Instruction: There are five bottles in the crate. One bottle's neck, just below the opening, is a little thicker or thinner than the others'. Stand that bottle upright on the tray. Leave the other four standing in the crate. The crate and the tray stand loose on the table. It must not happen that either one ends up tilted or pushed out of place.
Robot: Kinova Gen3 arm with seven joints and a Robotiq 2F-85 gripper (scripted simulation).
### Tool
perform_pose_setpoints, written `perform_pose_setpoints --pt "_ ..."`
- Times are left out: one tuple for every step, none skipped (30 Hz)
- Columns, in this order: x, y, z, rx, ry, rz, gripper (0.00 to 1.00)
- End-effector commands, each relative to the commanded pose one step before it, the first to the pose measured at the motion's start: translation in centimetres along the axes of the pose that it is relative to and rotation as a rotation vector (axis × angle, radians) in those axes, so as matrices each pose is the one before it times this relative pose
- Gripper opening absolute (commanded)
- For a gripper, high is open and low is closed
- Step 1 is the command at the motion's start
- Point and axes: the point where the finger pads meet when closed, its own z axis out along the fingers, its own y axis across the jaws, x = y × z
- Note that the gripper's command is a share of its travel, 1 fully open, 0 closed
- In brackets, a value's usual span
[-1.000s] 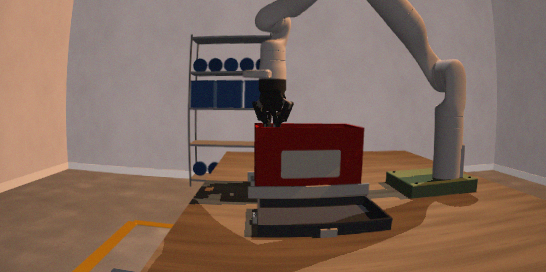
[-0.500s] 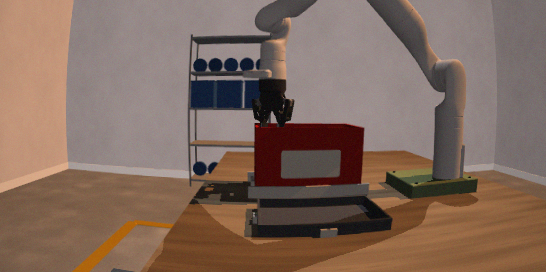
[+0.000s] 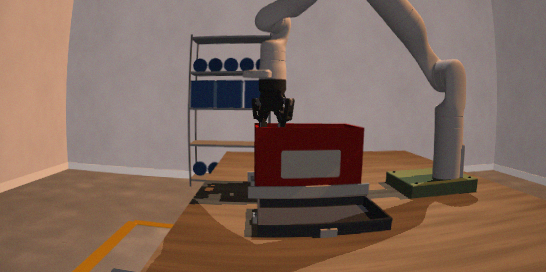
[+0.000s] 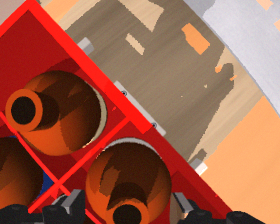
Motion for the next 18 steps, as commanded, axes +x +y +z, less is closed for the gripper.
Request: perform_pose_setpoints --pt "0.016 0.041 -0.085 -0.00151 0.00116 0.00002 0.64" --pt "0.000 0.000 0.000 0.00000 0.00000 0.00000 0.64" --pt "0.000 0.000 0.000 0.00000 0.00000 0.00000 0.64" --pt "0.000 0.000 0.000 0.00000 0.00000 0.00000 0.64" --pt "0.000 0.000 0.000 0.00000 0.00000 0.00000 0.64" --pt "0.000 0.000 0.000 0.00000 0.00000 0.00000 0.64" --pt "0.000 0.000 0.000 0.00000 0.00000 0.00000 0.64" --pt "0.000 0.000 0.000 0.00000 0.00000 0.00000 0.64" --pt "0.000 0.000 -0.001 0.00000 0.00000 0.00000 0.64" --pt "0.000 0.000 -0.007 0.00000 0.00000 0.00000 0.64" --pt "0.000 0.000 0.000 0.00000 0.00000 0.00000 0.64" --pt "0.000 0.000 0.000 0.00000 0.00000 0.00000 0.64" --pt "0.000 0.000 -0.017 0.00000 0.00000 0.00000 0.64" --pt "0.000 0.000 -0.031 0.00000 0.00000 0.00000 0.64" --pt "0.000 0.000 -0.049 0.00000 0.00000 0.00000 0.64" --pt "0.000 0.000 -0.070 0.00000 0.00000 0.00000 0.64" --pt "0.000 0.000 -0.093 0.00000 0.00000 0.00000 0.64" --pt "0.000 0.000 -0.117 0.00000 0.00000 0.00000 0.64"
